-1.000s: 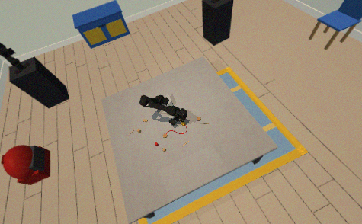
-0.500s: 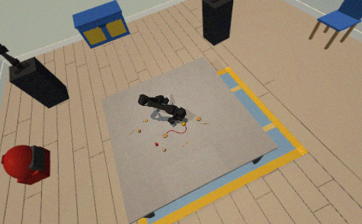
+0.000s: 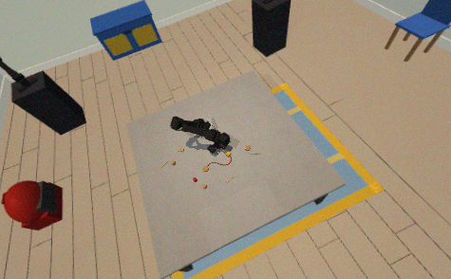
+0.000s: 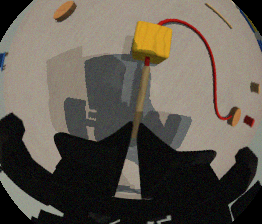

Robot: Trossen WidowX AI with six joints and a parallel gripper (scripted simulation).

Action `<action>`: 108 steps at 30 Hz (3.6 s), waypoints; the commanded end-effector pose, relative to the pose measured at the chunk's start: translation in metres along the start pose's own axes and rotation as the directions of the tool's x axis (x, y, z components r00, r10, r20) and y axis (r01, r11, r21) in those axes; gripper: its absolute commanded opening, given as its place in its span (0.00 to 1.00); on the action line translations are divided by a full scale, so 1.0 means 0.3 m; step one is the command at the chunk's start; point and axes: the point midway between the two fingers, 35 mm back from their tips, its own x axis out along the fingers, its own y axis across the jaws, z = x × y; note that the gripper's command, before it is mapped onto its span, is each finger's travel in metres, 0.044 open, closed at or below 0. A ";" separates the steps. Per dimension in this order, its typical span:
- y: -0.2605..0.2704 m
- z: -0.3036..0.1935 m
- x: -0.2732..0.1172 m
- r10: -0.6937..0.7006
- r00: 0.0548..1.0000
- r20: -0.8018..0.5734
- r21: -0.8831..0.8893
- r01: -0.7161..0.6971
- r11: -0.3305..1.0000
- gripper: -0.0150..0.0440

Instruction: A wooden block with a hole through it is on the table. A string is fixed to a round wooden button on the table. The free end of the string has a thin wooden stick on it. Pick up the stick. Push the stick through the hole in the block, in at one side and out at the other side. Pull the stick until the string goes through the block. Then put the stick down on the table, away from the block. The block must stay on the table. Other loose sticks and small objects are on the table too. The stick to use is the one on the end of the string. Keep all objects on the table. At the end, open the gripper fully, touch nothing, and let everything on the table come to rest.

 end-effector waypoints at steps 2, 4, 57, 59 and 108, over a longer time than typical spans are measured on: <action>0.001 -0.019 -0.002 0.001 1.000 0.003 0.009 -0.001 1.000 0.25; 0.001 -0.027 -0.002 0.000 1.000 0.003 0.010 0.000 1.000 0.25; 0.002 -0.137 -0.240 -0.007 1.000 0.005 0.018 0.006 1.000 0.61; 0.004 -0.130 -0.225 -0.008 1.000 0.012 0.013 0.007 1.000 0.70; 0.003 -0.126 -0.314 -0.008 1.000 0.015 0.012 0.008 1.000 1.00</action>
